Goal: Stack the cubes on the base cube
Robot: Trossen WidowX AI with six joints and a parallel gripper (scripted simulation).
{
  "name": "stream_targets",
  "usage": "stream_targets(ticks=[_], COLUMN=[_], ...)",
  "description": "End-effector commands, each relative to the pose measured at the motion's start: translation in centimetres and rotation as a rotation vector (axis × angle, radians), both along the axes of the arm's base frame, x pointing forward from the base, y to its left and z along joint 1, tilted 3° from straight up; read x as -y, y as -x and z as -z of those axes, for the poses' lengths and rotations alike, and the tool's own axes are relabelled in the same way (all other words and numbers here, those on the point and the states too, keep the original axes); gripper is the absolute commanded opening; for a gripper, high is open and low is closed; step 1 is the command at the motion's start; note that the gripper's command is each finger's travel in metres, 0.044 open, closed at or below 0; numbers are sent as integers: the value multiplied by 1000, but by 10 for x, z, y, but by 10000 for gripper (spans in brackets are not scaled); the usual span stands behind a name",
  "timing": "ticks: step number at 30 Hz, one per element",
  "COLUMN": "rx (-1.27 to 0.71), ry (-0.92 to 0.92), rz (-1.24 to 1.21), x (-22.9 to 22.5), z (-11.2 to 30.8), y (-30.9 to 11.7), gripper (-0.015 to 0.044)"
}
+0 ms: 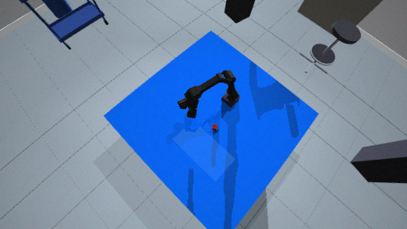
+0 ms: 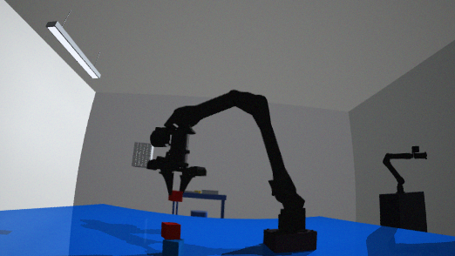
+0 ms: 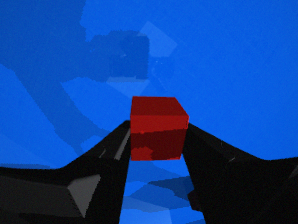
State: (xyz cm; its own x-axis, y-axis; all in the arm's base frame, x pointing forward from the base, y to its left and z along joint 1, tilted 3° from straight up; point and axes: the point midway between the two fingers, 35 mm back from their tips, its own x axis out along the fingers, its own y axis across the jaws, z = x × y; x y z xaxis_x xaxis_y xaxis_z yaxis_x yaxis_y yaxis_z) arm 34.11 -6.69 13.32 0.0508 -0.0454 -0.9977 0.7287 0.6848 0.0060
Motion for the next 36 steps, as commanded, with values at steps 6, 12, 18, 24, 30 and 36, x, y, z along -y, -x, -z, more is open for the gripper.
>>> stream_targets(ticks=[6, 12, 18, 24, 30, 36], rx=[1, 0, 0, -1, -2, -2], ry=[-6, -8, -10, -11, -13, -14], rz=[-2, -3, -5, -6, -7, -9], x=[-28, -47, -66, -85, -103, -121], z=[0, 2, 4, 6, 7, 9], y=[1, 3, 6, 10, 15, 22], gripper=[105, 105, 105, 105, 105, 105])
